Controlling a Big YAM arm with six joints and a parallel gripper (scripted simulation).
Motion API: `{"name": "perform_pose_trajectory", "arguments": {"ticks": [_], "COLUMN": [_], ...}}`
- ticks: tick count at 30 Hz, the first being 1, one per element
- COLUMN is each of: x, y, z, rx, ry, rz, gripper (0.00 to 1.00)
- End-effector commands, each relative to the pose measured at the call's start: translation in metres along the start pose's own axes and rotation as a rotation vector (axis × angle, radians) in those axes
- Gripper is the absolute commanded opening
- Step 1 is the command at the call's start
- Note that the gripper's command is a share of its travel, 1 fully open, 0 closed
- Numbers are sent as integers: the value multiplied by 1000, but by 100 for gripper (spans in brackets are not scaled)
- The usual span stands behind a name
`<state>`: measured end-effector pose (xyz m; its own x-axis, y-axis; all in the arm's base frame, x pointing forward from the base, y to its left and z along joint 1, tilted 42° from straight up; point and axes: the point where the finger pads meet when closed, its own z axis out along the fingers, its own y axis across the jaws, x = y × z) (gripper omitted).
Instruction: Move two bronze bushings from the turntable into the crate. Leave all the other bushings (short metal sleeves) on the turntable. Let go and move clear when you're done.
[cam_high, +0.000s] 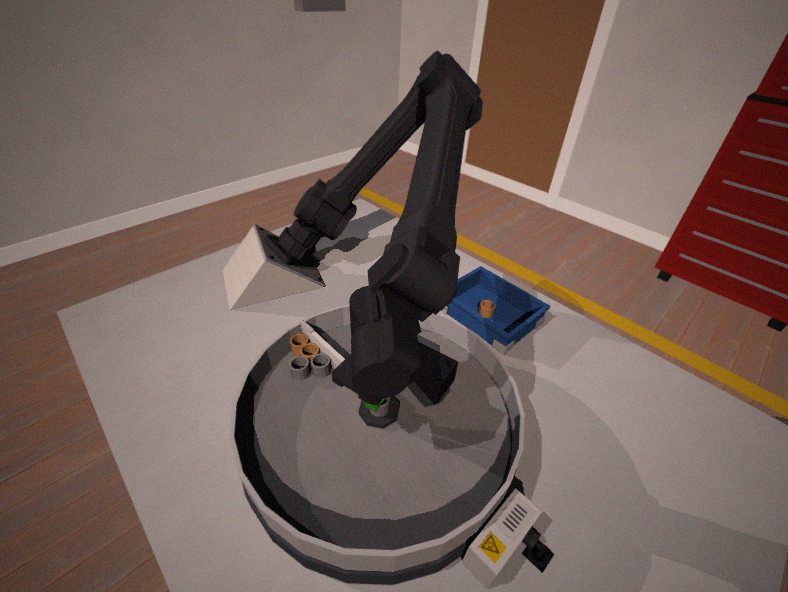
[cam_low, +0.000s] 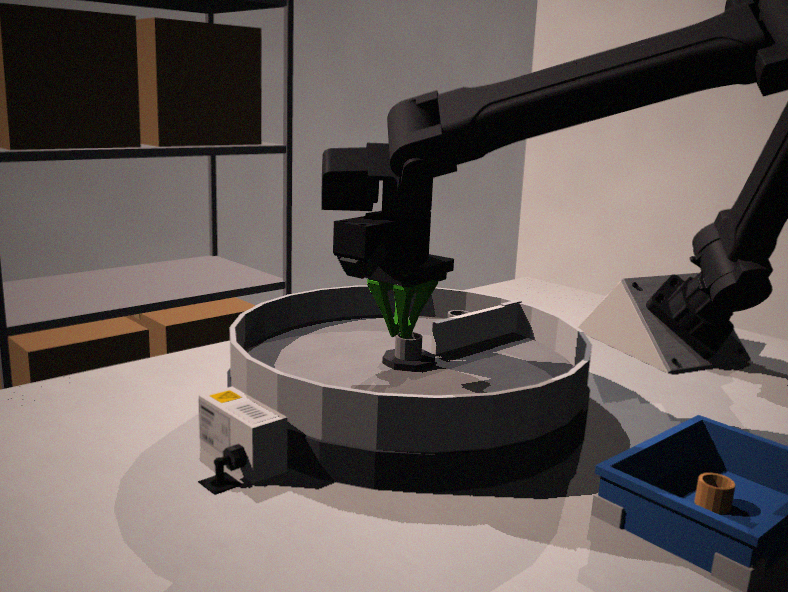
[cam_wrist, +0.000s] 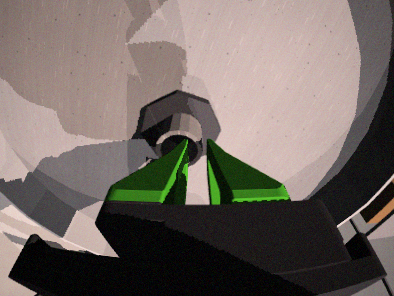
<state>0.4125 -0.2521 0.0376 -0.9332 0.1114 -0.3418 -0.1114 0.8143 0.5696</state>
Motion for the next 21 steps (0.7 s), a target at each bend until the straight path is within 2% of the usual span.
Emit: {"name": "perform_pose_trajectory", "arguments": {"ticks": [1, 14, 16, 18, 21], "x": [3, 3, 7, -14, -14], "y": [-4, -4, -4, -7, -6], "z": [2, 1, -7, -32, -45], "rx": [1, 1, -2, 38, 40], "ry": [-6, -6, -6, -38, -38], "rz": [16, 16, 26, -23, -24], "gripper": [14, 14, 14, 14, 14]}}
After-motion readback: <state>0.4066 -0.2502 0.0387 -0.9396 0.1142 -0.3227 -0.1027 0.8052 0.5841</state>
